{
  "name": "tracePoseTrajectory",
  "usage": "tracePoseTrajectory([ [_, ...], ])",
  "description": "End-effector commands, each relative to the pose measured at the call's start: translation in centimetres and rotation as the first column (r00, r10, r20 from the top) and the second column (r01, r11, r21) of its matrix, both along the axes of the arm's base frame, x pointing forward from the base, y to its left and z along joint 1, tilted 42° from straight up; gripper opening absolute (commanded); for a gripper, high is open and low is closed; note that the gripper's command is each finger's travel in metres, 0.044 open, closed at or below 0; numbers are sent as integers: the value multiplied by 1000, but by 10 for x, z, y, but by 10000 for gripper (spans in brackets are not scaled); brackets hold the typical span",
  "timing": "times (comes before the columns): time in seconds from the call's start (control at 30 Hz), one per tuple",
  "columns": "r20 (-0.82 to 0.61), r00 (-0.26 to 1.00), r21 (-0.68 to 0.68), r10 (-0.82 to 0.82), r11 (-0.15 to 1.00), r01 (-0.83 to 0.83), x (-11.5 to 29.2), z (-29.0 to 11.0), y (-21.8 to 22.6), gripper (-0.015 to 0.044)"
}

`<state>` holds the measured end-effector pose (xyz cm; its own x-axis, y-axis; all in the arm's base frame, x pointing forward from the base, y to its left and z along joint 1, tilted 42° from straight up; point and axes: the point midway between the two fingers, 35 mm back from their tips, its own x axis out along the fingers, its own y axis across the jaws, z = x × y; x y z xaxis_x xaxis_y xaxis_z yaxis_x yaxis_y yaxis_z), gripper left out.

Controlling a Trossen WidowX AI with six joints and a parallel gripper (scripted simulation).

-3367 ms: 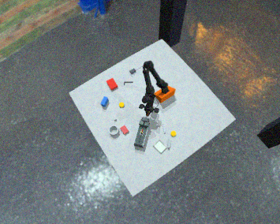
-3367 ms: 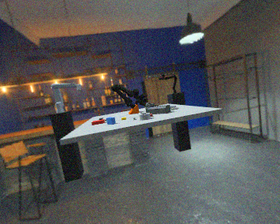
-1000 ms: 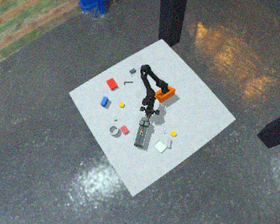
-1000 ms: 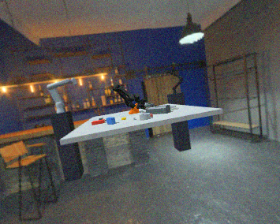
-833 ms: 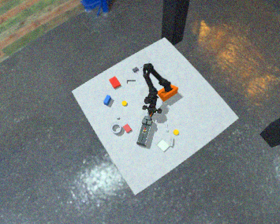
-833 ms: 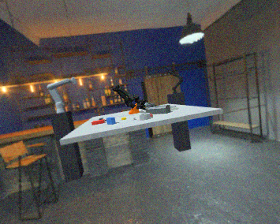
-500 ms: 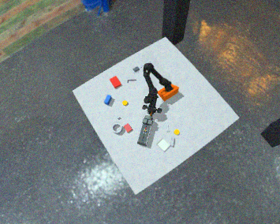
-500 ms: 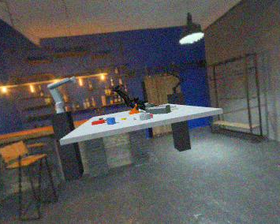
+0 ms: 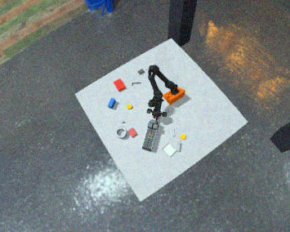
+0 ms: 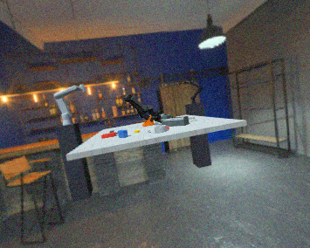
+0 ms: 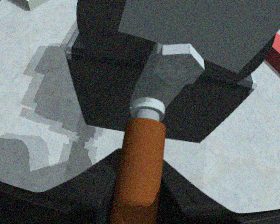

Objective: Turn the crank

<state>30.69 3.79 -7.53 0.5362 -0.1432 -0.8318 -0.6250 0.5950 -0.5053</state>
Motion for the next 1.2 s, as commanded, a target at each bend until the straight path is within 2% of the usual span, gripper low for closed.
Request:
tracePoseTrajectory([
  [0.0,13,1000,-11,-18,1000,18,6,4,-6,0],
  [1.17,14,1000,-11,-18,1000,18,10,10,-10,0],
])
